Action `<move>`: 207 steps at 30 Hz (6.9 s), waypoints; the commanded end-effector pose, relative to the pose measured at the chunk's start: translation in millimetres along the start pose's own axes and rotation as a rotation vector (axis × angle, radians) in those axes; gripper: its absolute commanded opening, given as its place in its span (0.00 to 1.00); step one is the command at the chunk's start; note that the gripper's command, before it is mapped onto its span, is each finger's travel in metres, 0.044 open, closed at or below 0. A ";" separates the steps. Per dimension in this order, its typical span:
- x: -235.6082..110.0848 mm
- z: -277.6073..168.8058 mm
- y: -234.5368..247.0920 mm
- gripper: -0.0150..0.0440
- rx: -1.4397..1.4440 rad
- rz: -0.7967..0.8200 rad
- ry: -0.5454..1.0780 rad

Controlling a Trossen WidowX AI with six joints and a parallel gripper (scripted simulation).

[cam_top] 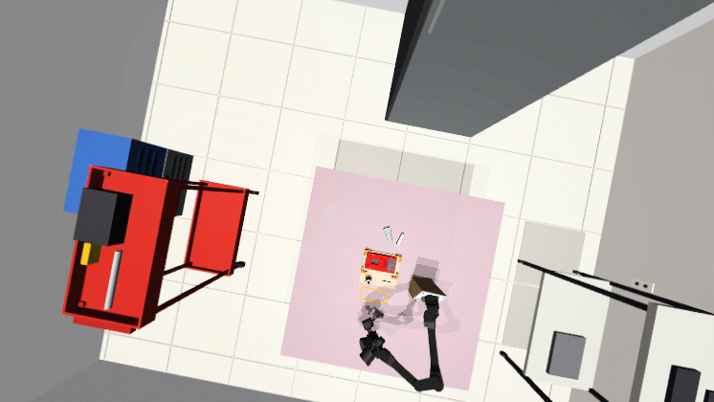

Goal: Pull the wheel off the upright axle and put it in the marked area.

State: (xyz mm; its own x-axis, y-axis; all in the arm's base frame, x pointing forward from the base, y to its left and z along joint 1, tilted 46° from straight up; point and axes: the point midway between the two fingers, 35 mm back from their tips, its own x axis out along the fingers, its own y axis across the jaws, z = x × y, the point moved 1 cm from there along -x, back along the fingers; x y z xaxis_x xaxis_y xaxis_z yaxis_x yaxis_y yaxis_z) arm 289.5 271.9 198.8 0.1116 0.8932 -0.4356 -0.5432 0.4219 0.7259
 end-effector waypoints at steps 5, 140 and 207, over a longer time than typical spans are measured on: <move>-28.1 2.3 -107.0 0.76 0.645 -0.192 0.007; -81.6 -78.1 -271.2 0.25 2.067 -0.393 -0.077; -114.5 -67.9 -220.5 0.25 2.077 -0.393 -0.076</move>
State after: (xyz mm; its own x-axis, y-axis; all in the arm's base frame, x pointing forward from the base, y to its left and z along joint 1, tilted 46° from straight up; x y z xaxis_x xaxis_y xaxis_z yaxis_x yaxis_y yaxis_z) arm 344.7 59.1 40.4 0.0055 0.7173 -0.6967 0.9997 0.0123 0.0206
